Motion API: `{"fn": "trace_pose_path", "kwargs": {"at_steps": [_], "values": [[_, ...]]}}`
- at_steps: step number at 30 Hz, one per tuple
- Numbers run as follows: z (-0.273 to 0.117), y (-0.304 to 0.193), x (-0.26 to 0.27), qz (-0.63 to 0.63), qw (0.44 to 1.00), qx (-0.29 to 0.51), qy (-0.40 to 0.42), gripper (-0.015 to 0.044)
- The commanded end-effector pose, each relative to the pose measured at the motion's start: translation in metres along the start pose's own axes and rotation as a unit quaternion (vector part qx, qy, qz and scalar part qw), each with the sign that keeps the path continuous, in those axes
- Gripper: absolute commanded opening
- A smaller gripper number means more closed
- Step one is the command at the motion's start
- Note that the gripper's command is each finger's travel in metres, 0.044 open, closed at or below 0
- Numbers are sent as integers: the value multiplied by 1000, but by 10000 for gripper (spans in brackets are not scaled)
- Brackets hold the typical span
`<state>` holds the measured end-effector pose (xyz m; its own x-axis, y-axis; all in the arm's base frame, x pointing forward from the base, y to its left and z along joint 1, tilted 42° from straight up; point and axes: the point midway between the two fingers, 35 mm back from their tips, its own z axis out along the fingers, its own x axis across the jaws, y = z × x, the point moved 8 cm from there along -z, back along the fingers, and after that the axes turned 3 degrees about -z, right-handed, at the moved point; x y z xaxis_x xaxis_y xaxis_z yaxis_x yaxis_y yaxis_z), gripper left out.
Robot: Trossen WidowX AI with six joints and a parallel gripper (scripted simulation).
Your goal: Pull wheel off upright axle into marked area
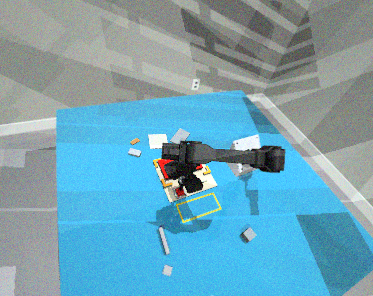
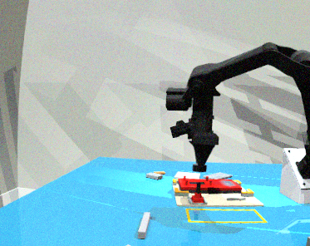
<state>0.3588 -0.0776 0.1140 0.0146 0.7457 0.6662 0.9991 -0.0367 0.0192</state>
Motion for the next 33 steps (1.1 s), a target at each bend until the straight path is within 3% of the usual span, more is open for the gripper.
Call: {"fn": "trace_pose_path", "kwargs": {"at_steps": [1,33], "values": [[1,-3,9,0,1000,2,0,0],[-4,-54,94,-3,1000,3,-1,0]]}}
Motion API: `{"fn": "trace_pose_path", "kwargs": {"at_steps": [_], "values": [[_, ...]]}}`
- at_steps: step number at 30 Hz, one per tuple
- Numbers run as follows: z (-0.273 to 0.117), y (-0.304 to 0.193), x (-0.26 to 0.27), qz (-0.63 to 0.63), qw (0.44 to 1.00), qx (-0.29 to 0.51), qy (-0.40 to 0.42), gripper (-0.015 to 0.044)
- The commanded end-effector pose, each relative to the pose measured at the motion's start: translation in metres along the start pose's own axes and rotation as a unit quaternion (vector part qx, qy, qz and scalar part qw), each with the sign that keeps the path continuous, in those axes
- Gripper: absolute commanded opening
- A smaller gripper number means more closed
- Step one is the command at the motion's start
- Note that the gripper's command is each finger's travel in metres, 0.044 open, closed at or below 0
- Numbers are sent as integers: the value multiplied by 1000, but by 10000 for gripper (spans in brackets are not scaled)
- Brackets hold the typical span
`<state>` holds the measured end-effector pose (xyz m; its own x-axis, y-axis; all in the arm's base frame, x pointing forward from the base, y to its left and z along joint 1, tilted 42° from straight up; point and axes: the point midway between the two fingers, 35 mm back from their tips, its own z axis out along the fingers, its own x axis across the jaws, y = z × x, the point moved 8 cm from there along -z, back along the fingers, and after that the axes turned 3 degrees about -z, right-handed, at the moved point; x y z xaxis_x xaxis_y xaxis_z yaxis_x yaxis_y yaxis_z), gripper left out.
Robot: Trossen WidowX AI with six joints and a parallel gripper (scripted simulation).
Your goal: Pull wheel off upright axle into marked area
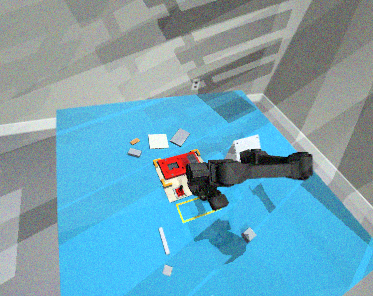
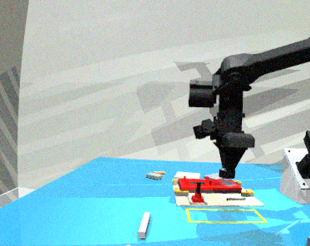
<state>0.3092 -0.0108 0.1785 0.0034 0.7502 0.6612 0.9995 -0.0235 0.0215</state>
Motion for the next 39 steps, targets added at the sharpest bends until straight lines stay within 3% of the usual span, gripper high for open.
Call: {"fn": "trace_pose_path", "kwargs": {"at_steps": [1,11,24,30,39], "values": [[3,-3,2,3,1000,0,2,0],[28,-2,2,3,1000,0,2,0],[100,-2,3,3,1000,-1,4,0],[103,-3,4,3,1000,-1,4,0],[100,-3,5,-2,1000,-1,1,236]]}}
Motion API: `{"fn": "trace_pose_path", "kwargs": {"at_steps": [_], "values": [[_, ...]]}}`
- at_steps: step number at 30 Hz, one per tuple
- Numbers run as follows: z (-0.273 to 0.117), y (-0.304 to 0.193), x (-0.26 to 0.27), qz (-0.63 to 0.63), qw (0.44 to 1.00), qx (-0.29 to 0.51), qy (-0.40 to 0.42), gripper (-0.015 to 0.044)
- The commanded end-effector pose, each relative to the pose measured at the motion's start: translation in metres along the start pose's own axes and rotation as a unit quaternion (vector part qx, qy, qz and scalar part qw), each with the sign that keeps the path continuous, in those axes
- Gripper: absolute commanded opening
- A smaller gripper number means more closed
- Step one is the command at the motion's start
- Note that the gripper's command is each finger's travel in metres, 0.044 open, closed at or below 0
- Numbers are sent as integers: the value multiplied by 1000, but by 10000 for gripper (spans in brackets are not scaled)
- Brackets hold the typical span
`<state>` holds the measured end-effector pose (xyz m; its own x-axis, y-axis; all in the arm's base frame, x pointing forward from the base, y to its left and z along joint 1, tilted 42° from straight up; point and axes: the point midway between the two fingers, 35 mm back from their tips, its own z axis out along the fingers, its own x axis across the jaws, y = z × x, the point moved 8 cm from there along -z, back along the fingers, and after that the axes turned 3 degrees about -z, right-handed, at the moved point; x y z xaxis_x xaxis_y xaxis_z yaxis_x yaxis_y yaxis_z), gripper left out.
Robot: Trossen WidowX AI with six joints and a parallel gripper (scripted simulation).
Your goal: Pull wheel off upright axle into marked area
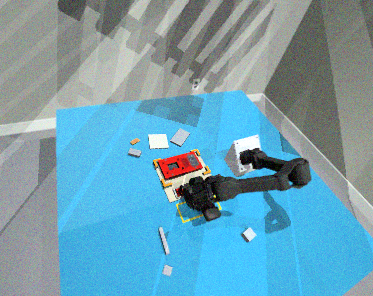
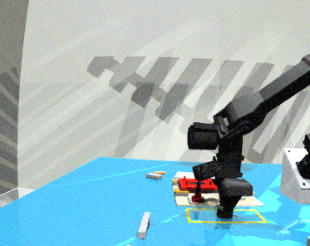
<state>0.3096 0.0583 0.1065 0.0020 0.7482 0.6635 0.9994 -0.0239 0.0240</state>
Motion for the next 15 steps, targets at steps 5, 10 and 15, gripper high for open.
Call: {"fn": "trace_pose_path", "kwargs": {"at_steps": [5,10,15], "values": [[-18,2,0,0,1000,0,0,300],[-58,1,-1,3,1000,1,1,300],[-58,-5,-8,8,1000,-1,-3,352]]}}
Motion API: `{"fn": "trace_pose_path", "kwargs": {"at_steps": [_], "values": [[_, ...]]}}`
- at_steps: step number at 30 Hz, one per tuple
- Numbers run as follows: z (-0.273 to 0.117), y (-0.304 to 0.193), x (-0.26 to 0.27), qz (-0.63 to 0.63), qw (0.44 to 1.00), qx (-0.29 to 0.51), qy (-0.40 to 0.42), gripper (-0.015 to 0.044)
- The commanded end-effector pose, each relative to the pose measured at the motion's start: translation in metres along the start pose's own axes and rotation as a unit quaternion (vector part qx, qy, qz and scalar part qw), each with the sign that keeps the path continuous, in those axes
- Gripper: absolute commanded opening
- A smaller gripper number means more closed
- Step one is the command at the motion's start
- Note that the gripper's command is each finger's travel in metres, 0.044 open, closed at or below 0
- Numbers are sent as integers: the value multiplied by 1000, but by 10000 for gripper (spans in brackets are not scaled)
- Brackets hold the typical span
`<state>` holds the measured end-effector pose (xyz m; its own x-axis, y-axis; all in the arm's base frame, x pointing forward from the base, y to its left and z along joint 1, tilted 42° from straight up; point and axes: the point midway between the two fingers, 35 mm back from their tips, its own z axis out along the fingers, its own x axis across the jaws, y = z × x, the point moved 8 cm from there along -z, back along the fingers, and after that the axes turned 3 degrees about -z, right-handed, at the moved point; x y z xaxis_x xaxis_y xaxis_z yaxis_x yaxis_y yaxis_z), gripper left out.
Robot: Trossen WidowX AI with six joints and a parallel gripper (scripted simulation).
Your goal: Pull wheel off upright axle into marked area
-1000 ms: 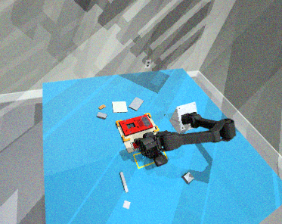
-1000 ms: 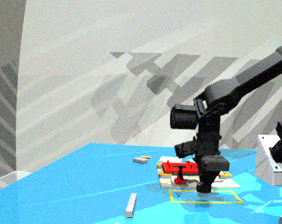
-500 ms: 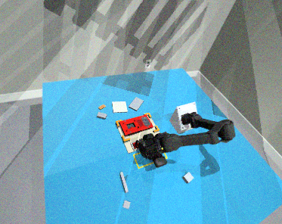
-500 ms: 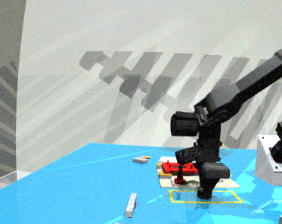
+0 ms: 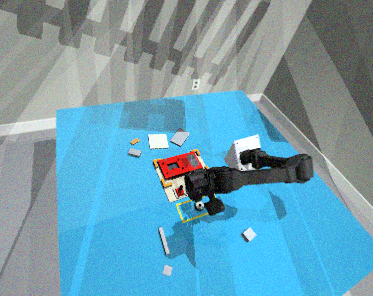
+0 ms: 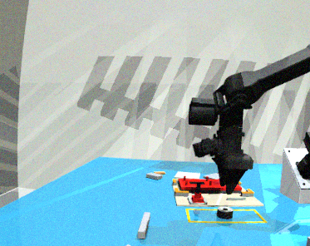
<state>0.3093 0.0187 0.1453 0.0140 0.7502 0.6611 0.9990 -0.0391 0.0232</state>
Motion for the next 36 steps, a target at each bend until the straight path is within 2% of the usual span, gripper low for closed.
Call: {"fn": "trace_pose_path", "kwargs": {"at_steps": [1,3,8,36], "values": [[-10,-14,-8,2,1000,4,-2,379],[-25,-34,-18,1,1000,5,-4,431],[-50,-81,-33,-1,1000,7,1,440],[-50,-83,-33,-1,1000,7,2,440]]}}
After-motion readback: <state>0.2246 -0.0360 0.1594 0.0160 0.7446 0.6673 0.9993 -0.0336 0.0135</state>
